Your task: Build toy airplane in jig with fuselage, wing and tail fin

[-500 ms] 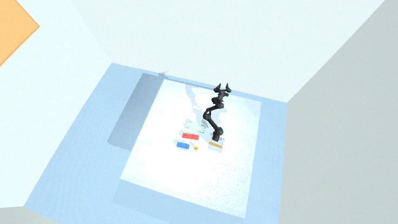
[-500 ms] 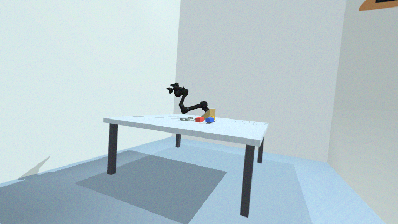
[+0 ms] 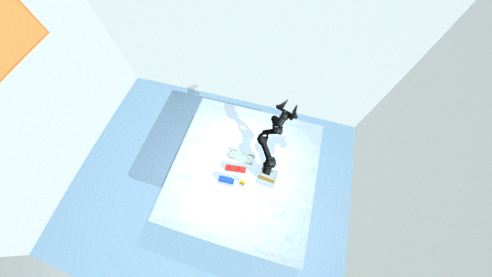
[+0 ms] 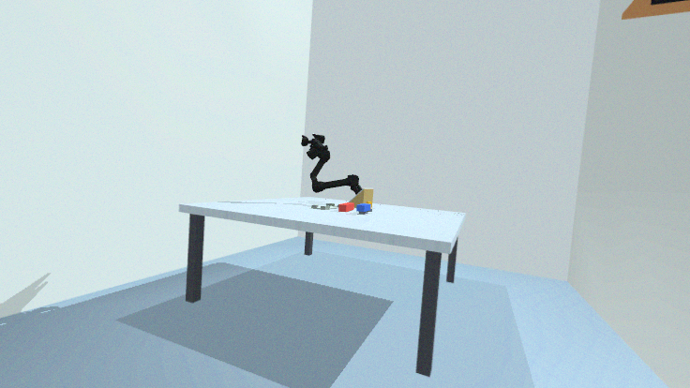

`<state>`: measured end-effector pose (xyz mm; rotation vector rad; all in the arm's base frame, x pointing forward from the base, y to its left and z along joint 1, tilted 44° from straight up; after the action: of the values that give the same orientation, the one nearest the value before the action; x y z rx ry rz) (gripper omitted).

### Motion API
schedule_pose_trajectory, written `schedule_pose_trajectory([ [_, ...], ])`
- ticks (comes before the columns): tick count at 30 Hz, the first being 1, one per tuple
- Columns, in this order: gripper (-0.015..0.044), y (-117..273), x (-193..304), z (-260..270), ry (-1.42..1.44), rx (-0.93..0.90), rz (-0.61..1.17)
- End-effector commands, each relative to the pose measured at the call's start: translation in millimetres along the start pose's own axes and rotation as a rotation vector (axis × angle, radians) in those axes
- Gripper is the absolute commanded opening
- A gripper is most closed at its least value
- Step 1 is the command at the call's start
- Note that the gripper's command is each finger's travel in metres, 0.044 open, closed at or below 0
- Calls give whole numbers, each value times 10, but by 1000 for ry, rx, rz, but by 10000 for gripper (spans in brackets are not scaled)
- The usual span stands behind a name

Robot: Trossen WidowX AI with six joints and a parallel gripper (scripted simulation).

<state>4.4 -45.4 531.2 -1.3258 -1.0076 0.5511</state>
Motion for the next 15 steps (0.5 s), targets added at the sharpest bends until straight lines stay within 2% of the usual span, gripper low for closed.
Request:
schedule_pose_trajectory([
  [1,440,-37,261,536,-54,-185,137],
  [8,440,184,837,1303,-107,-447,438],
  [15,440,689,1506,1806,-126,-623,810],
])
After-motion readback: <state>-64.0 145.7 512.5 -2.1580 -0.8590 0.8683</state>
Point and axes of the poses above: the point midway between the two fingers, 35 mm back from their tips, its own y axis back along the fingers, its own z axis across the jaws, x = y × z, the point moved 6 cm from there along y, back along the fingers, and after that the axes turned 10 degrees about y, right-handed, at the moved point
